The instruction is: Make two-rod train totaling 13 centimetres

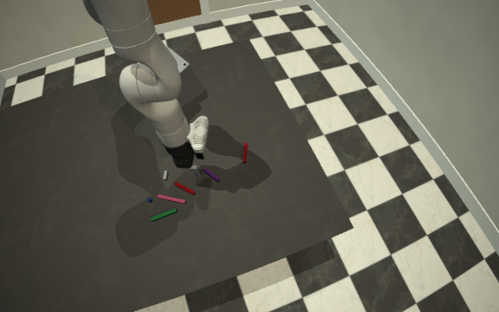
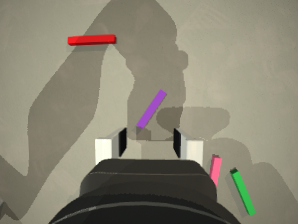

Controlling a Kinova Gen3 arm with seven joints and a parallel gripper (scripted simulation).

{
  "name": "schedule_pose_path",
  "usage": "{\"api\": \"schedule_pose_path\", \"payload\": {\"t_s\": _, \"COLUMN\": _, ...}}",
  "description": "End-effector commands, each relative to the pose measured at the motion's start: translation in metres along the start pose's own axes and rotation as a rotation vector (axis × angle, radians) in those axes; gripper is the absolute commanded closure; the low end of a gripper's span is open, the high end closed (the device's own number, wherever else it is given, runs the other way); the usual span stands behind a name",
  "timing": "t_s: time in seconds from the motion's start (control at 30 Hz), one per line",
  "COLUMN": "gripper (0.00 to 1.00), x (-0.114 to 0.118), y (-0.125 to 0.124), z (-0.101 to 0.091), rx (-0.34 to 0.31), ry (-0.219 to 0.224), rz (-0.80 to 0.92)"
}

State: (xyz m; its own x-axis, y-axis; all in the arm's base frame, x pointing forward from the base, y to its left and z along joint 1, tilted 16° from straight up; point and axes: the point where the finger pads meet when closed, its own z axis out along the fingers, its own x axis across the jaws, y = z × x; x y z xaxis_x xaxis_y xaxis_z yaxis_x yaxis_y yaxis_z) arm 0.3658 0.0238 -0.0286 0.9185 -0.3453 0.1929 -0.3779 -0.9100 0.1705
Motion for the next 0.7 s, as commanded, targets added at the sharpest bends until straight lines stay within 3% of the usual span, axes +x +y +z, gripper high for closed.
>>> {"api": "schedule_pose_path", "payload": {"t_s": 0.0, "gripper": 0.00, "x": -0.012, "y": -0.034, "z": 0.001, "rx": -0.006, "ry": 0.004, "rz": -0.167}}
{"api": "schedule_pose_path", "payload": {"t_s": 0.23, "gripper": 0.00, "x": -0.030, "y": -0.066, "z": 0.001, "rx": -0.013, "ry": 0.008, "rz": -0.421}}
{"api": "schedule_pose_path", "payload": {"t_s": 0.67, "gripper": 0.00, "x": -0.031, "y": -0.067, "z": 0.001, "rx": -0.013, "ry": 0.008, "rz": -0.427}}
